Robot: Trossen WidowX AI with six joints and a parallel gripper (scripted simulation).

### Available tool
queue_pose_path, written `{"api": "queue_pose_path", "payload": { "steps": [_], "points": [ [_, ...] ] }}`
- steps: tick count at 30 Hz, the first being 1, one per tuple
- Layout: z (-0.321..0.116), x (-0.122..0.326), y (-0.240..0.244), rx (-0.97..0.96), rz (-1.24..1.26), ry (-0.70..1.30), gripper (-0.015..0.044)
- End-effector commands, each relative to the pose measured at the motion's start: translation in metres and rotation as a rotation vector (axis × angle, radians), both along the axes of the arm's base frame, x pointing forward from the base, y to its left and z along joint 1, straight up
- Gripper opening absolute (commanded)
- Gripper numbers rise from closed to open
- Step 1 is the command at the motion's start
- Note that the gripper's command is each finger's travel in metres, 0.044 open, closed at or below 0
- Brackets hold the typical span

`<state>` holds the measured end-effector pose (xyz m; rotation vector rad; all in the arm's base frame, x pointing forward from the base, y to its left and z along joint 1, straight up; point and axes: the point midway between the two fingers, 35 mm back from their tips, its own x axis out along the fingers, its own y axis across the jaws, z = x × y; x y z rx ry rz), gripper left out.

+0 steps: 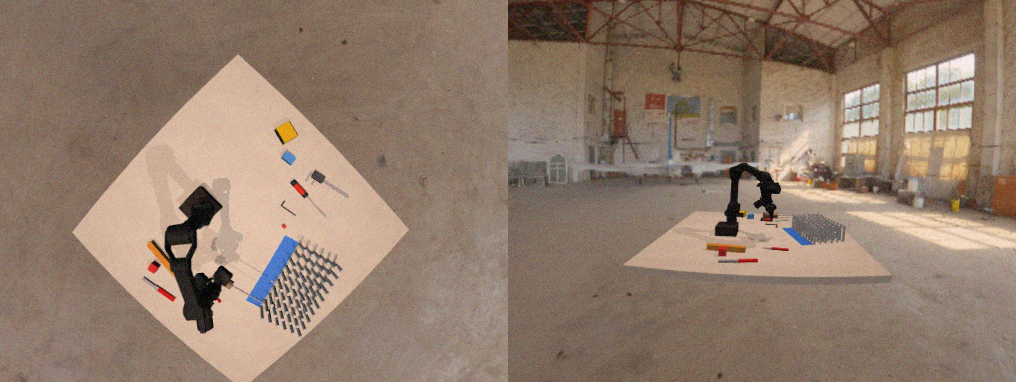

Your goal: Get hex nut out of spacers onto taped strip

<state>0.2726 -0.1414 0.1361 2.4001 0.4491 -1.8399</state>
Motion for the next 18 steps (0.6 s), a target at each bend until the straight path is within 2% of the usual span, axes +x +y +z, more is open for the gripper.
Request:
{"api": "queue_pose_path", "payload": {
  "steps": [1, 18],
  "points": [
    [0.004, 0.006, -0.02, 0.004, -0.02, -0.006, 0.0],
    [0.01, 0.013, -0.098, 0.006, -0.11, -0.012, 0.0]
  ]
}}
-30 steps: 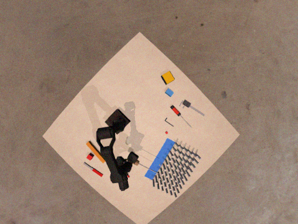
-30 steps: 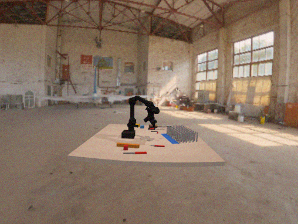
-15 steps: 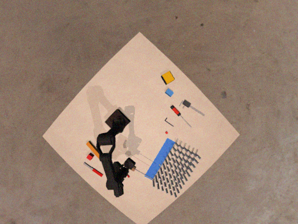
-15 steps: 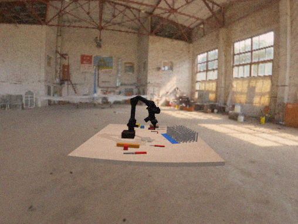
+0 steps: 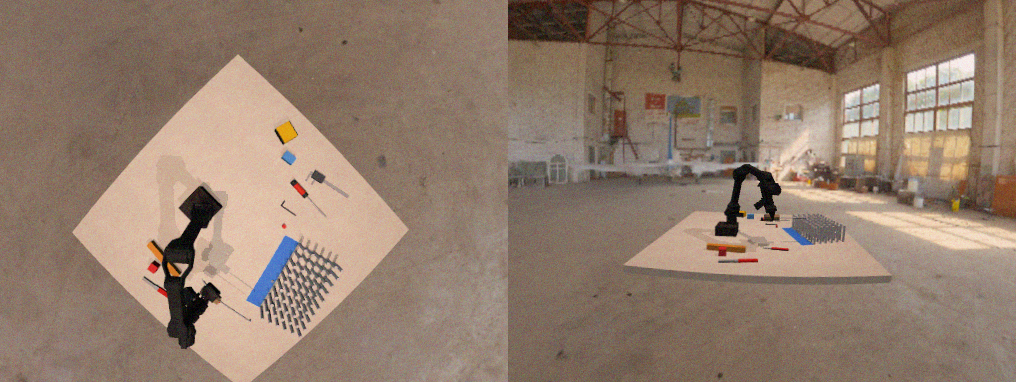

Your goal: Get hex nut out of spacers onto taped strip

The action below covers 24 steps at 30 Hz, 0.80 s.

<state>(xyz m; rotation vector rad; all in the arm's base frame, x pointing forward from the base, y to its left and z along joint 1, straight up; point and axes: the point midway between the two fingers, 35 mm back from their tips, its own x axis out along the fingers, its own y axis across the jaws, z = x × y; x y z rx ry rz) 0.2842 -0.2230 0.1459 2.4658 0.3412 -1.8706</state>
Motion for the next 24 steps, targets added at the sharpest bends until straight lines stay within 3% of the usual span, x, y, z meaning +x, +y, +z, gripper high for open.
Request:
{"api": "queue_pose_path", "payload": {
  "steps": [1, 24],
  "points": [
    [0.001, 0.001, -0.021, 0.005, -0.019, -0.008, 0.0],
    [-0.006, -0.017, -0.12, -0.002, -0.101, -0.011, 0.0]
  ]
}}
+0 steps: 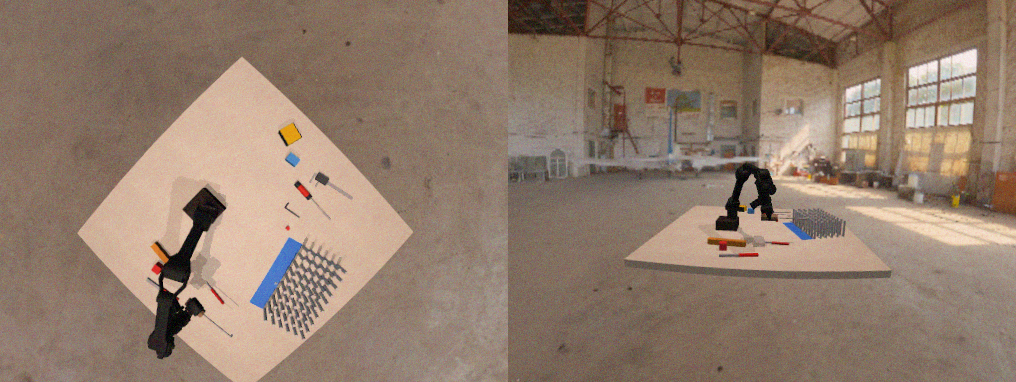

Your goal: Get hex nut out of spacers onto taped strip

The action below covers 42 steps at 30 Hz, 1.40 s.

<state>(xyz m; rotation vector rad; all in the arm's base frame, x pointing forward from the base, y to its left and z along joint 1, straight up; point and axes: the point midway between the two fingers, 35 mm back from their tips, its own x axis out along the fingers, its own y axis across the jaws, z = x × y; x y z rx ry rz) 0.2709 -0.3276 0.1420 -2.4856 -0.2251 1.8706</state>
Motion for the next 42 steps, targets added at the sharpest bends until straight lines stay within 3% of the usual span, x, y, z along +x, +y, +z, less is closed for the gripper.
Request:
{"api": "queue_pose_path", "payload": {
  "steps": [1, 9, 42],
  "points": [
    [-0.003, -0.005, -0.019, 0.002, -0.014, -0.008, 0.0],
    [-0.01, -0.019, -0.048, 0.001, -0.039, -0.009, 0.0],
    [-0.033, -0.017, -0.053, 0.0, -0.04, -0.009, 0.0]
  ]
}}
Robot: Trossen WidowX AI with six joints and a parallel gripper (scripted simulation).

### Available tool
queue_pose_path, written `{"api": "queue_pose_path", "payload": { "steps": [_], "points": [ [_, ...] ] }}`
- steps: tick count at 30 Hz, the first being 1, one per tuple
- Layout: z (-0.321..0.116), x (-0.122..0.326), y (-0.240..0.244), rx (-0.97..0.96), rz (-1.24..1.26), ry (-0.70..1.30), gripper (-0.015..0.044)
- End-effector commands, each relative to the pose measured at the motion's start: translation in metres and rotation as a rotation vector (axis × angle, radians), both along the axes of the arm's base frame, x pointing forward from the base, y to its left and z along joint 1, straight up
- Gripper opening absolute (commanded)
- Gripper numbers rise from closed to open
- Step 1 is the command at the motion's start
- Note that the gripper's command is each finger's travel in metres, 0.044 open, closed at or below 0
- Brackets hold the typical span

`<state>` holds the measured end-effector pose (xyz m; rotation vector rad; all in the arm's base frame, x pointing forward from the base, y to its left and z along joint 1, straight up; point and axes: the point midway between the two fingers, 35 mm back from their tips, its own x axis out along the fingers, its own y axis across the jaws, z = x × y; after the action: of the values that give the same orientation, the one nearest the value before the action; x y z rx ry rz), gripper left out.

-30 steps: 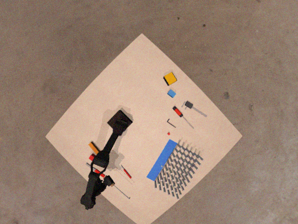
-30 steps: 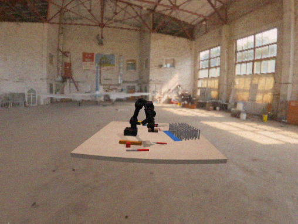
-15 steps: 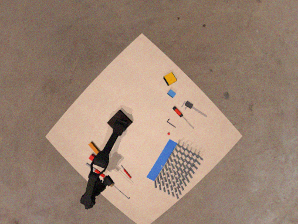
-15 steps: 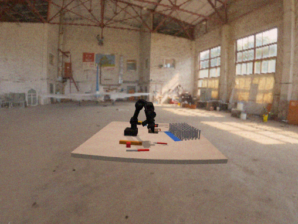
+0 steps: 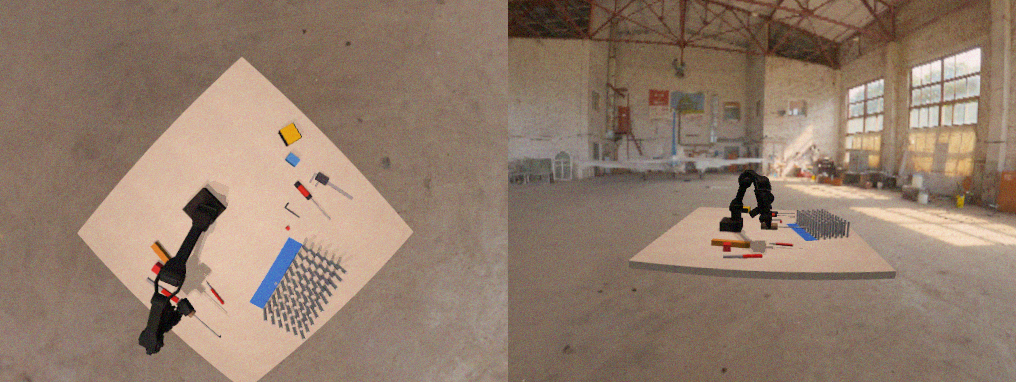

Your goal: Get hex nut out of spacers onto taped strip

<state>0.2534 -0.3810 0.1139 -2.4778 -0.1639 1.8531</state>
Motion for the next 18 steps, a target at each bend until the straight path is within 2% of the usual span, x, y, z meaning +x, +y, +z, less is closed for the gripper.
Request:
{"api": "queue_pose_path", "payload": {
  "steps": [1, 18],
  "points": [
    [-0.005, 0.001, 0.0, 0.007, 0.003, -0.005, 0.0],
    [-0.019, 0.002, -0.002, 0.007, 0.003, -0.005, 0.0]
  ]
}}
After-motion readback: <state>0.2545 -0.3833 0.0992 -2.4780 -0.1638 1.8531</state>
